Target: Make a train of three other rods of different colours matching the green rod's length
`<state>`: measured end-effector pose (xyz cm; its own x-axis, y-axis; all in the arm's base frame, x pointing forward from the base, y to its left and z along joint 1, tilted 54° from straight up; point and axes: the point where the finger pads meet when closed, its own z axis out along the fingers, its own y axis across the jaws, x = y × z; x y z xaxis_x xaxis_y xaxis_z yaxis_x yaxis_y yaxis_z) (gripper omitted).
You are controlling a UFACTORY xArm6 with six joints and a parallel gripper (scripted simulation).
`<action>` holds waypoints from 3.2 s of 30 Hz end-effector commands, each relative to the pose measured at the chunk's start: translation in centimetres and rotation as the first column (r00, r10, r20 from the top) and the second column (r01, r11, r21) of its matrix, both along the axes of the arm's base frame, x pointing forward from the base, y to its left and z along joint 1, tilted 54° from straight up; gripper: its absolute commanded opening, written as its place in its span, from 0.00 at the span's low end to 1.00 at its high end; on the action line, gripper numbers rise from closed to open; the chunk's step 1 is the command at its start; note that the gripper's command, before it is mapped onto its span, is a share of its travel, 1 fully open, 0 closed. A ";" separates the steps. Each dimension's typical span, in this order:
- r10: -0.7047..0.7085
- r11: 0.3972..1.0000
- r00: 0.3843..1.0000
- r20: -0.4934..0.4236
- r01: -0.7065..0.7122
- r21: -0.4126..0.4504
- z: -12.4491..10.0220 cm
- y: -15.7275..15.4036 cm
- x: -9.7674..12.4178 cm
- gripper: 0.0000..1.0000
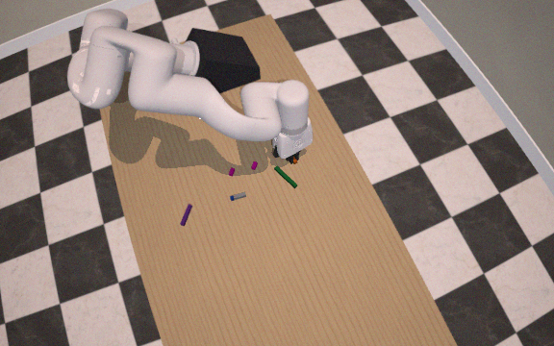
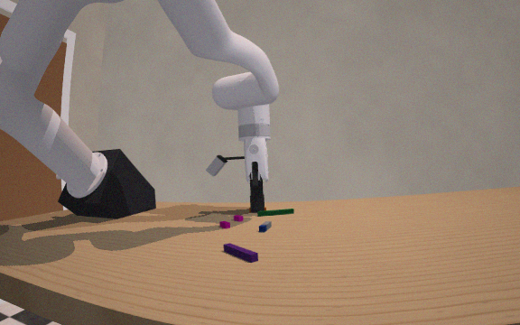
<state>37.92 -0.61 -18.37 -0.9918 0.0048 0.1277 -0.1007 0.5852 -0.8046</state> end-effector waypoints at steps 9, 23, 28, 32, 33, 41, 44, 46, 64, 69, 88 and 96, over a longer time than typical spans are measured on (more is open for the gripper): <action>0.002 1.000 1.000 0.003 -0.002 0.002 0.1 0.1 0.1 0.04; 0.002 1.000 1.000 0.003 -0.002 0.002 3.7 5.2 0.6 0.04; 0.002 1.000 1.000 0.003 -0.002 0.002 4.9 6.9 0.8 0.04; 0.002 1.000 1.000 0.003 -0.002 0.002 5.8 8.1 0.9 0.04; 0.002 1.000 1.000 0.003 -0.002 0.002 5.8 8.2 0.9 0.04; 0.002 1.000 1.000 0.003 -0.002 0.002 5.9 8.2 0.9 0.04; 0.002 1.000 1.000 0.003 -0.002 0.002 5.9 8.2 0.9 0.04; 0.007 1.000 1.000 -0.004 -0.007 0.003 5.9 8.2 0.9 0.04; 0.307 0.952 0.864 -0.399 -0.287 0.110 10.3 5.2 3.2 0.04; 0.384 0.922 0.780 -0.495 -0.353 0.159 11.6 4.3 3.8 0.04; 0.594 0.766 0.329 -0.734 -0.508 0.393 16.3 0.4 5.3 0.04; 0.611 0.742 0.258 -0.749 -0.516 0.428 17.0 -0.1 5.5 0.04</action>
<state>43.26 -0.74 -1.61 -0.1756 -0.5598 0.8098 -0.9816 0.1624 -0.1007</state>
